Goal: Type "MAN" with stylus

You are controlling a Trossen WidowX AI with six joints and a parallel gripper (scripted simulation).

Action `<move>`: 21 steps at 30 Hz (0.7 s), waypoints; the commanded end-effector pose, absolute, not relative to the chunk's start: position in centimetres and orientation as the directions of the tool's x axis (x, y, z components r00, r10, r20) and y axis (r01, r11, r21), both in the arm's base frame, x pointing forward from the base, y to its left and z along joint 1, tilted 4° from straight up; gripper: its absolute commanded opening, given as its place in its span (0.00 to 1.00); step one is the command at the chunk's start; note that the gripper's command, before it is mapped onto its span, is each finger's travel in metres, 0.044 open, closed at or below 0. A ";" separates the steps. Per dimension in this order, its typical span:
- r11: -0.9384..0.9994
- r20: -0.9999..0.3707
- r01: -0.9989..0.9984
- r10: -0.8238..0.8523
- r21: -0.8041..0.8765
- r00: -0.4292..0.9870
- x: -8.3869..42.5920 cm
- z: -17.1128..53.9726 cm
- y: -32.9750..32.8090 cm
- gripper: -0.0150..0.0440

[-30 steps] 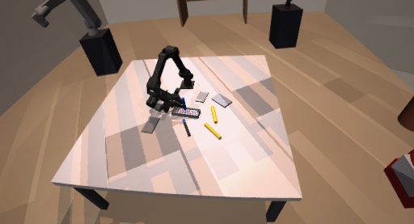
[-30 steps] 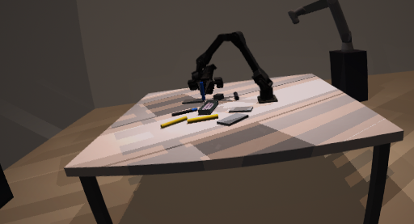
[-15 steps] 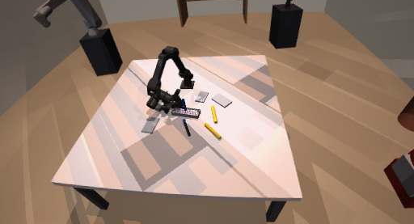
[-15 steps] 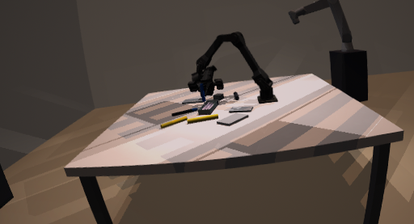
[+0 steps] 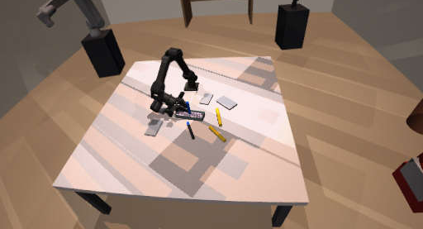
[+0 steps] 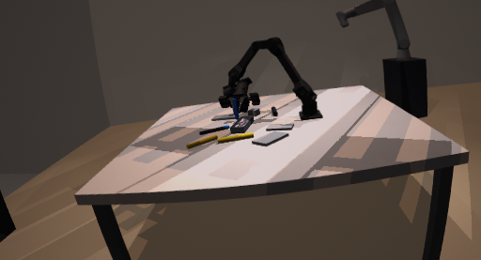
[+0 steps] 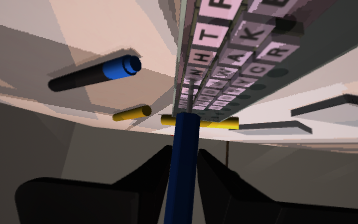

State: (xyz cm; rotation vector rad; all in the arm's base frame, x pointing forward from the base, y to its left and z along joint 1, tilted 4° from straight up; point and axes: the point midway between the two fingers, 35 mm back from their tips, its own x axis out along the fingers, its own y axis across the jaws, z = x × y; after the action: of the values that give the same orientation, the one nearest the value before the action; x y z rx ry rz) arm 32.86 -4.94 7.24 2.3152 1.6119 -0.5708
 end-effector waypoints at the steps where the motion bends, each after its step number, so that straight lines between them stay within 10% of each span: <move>1: -0.351 -0.457 0.936 0.835 -0.011 0.307 32.9 7.0 -4.9 0.39; 21: -0.351 -0.457 0.936 0.835 -0.011 0.307 32.9 10.8 -5.1 0.39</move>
State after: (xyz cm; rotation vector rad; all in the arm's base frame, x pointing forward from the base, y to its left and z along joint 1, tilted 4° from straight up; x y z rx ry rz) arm 32.82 -5.04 10.14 2.3236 1.6158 -0.5766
